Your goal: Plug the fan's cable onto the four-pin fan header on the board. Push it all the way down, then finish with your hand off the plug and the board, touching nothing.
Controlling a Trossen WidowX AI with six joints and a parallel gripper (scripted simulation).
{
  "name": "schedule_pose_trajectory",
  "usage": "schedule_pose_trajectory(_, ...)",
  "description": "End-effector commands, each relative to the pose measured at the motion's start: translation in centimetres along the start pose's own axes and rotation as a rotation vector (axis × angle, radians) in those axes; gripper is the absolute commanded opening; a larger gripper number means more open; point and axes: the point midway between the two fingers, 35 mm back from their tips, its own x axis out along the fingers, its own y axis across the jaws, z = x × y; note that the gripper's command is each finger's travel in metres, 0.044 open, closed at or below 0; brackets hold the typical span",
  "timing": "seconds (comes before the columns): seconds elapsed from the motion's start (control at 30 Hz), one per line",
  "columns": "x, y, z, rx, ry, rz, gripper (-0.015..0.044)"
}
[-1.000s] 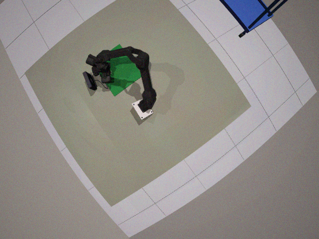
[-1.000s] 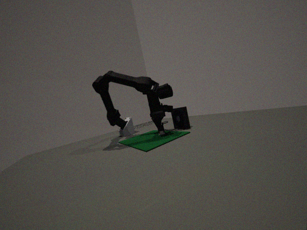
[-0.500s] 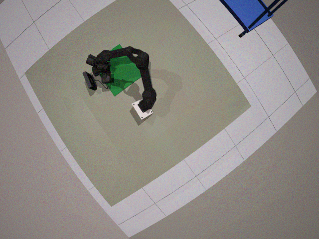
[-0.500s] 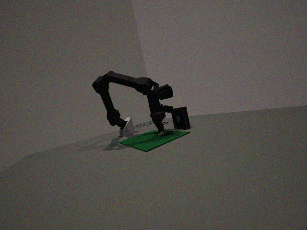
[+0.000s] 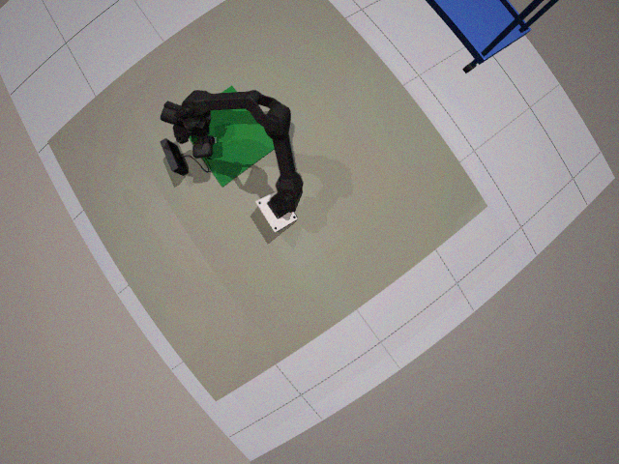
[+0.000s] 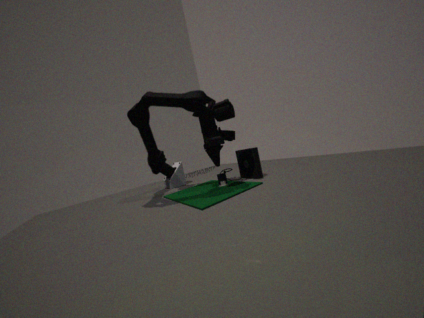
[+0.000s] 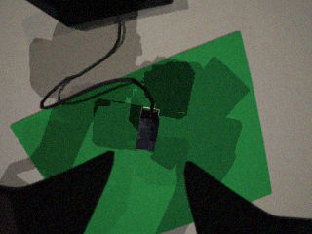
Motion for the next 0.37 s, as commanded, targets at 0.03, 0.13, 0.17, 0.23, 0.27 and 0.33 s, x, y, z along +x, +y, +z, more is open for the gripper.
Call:
schedule_pose_trajectory(0.03, 0.3, -3.2, -4.7, 0.005, 0.014, 0.015, 0.0260)
schedule_pose_trajectory(0.13, 0.4, -5.4, -9.2, 0.006, 0.020, 0.012, 0.0260)
schedule_pose_trajectory(0.17, 0.4, -5.7, -9.9, 0.006, 0.022, 0.012, 0.0260)
schedule_pose_trajectory(0.23, 0.4, -5.8, -10.2, 0.006, 0.022, 0.012, 0.0260)
schedule_pose_trajectory(0.27, 0.4, -5.8, -10.2, 0.006, 0.022, 0.012, 0.0260)
schedule_pose_trajectory(0.33, 0.4, -5.8, -10.2, 0.006, 0.022, 0.012, 0.0260)
